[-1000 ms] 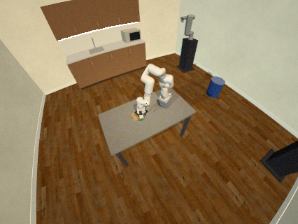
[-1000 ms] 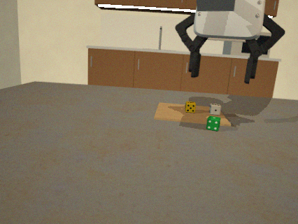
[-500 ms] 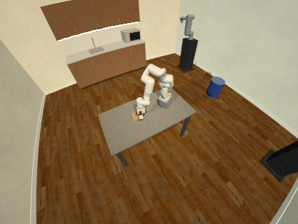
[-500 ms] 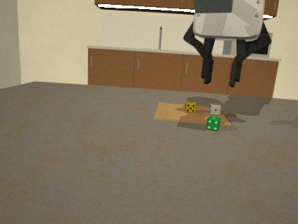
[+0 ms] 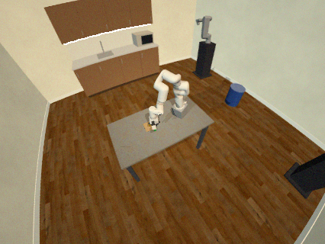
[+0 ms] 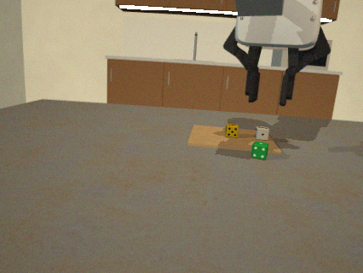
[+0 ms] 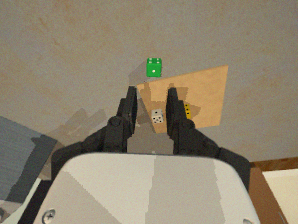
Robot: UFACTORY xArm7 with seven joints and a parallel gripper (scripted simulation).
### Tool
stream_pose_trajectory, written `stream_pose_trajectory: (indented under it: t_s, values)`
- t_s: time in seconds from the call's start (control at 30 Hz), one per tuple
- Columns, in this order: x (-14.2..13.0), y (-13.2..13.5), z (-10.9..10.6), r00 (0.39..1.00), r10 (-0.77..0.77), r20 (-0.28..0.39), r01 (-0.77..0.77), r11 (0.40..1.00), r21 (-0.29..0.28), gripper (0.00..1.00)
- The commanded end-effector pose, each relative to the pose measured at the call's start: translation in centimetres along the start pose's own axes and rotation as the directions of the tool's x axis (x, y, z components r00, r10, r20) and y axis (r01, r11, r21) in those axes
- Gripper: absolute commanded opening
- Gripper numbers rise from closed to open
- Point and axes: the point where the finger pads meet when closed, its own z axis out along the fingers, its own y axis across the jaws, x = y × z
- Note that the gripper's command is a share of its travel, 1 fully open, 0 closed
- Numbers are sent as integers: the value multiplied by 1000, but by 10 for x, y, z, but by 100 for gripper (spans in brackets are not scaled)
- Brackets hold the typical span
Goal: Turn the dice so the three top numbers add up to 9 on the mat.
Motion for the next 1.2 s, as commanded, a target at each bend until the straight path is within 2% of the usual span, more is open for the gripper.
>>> stream_pose_trajectory:
  t_s: [0.0,0.53,1.17]
  values:
    - [1,1,-1,1000,0,-2,0,1000,-2,36]
    - [1,1,2,1000,0,-1,0,1000,-2,36]
    - [1,1,22,1000,0,-1,0,1000,-2,36]
